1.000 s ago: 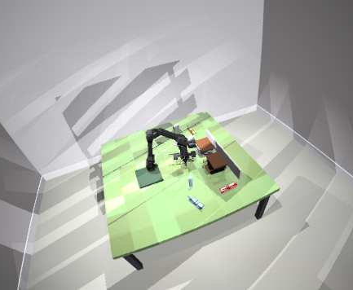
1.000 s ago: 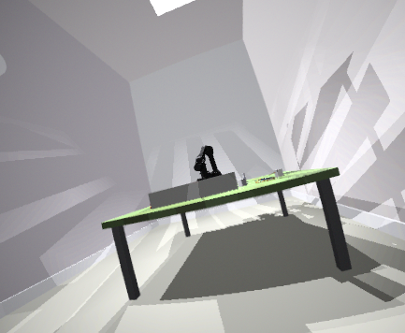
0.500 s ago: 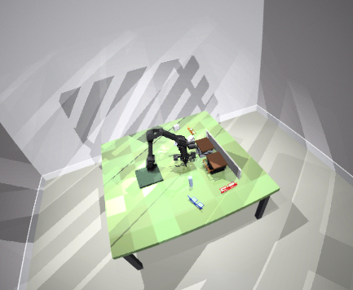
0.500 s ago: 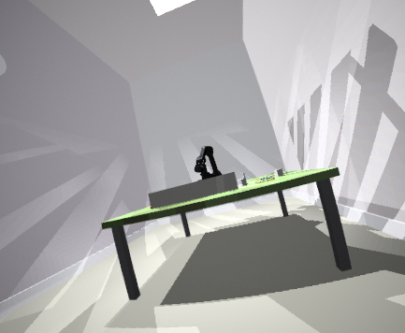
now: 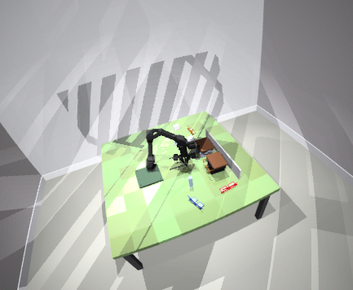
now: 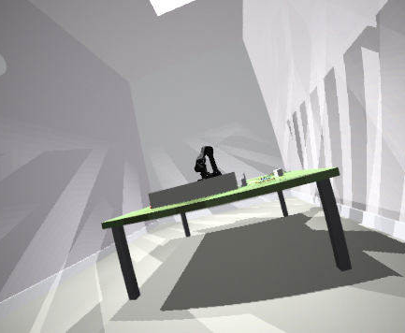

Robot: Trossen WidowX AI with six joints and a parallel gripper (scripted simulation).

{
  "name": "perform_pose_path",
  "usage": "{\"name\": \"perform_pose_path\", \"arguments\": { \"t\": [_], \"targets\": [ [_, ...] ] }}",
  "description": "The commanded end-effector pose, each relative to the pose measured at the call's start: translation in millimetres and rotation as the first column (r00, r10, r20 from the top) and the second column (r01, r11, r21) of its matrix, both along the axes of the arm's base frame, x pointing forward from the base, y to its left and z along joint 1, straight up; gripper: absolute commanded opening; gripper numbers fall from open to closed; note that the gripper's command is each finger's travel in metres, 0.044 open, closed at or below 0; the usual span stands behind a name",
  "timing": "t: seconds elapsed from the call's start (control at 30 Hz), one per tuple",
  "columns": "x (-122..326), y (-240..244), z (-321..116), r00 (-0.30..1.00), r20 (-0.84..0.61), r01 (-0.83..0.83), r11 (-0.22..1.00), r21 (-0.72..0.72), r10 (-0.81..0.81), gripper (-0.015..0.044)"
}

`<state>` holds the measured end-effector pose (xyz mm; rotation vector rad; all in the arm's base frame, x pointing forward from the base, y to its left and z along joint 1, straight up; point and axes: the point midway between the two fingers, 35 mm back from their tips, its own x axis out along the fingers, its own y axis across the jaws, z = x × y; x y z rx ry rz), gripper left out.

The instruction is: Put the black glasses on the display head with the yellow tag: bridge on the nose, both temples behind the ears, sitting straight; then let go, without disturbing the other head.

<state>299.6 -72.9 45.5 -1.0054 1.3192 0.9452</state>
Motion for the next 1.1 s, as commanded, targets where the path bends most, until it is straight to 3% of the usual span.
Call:
{"name": "perform_pose_path", "arguments": {
  "t": [0.0, 0.63, 1.0, 1.07],
  "targets": [
    [-3, 1, 1, 1.000, -0.004, -0.001, 1.000, 0.001, 0.001, 0.0107],
    [-13, 4, 7, 1.000, -0.008, -0.005, 1.000, 0.002, 0.005, 0.0107],
    [-3, 1, 56, 1.000, -0.007, -0.005, 1.000, 0.002, 0.005, 0.0107],
    [-2, 1, 51, 1.000, 0.000, -0.002, 1.000, 0.000, 0.002, 0.0160]
  ]
}}
